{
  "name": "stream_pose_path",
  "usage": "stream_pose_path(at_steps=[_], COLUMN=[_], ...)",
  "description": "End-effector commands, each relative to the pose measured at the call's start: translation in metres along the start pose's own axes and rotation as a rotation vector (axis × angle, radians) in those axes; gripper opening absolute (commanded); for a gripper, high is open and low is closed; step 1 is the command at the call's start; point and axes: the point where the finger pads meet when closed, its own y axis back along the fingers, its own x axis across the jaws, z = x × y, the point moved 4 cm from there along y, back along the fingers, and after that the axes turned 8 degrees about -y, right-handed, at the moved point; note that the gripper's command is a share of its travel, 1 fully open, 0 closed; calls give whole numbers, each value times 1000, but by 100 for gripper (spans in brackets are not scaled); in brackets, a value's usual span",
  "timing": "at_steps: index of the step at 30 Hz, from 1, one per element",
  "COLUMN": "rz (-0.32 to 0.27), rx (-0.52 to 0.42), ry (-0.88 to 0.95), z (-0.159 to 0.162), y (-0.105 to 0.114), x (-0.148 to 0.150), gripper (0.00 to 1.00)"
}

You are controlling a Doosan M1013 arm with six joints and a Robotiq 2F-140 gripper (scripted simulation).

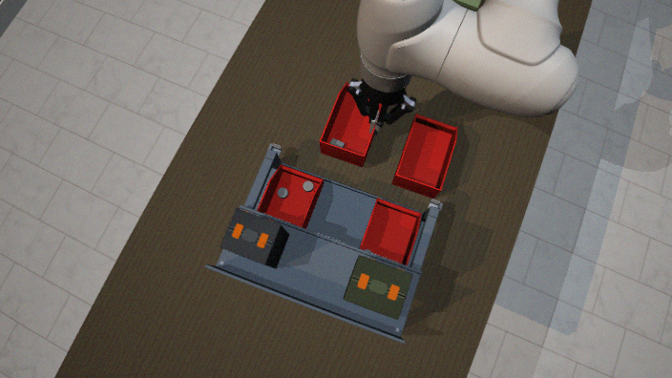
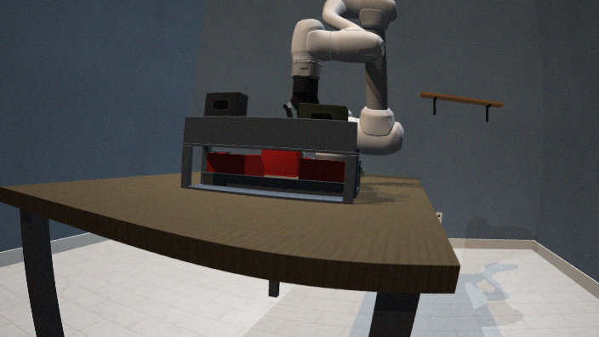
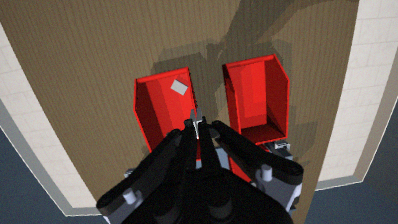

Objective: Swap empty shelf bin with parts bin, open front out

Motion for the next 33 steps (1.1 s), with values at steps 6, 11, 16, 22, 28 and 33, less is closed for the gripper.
stream_pose_path(at_steps=[6,11,16,22,28,33], rz=[-1,-1,-1,-1,-1,-1], rx=[0,0,0,0,0,0], ry=[-1,-1,-1,-1,-1,-1], z=[-8,-8,-8,-3,19,31], y=[-1,-1,-1,-1,-1,-1], x=[37,37,37,38,41,42], gripper=[10,10,10,10,10,10])
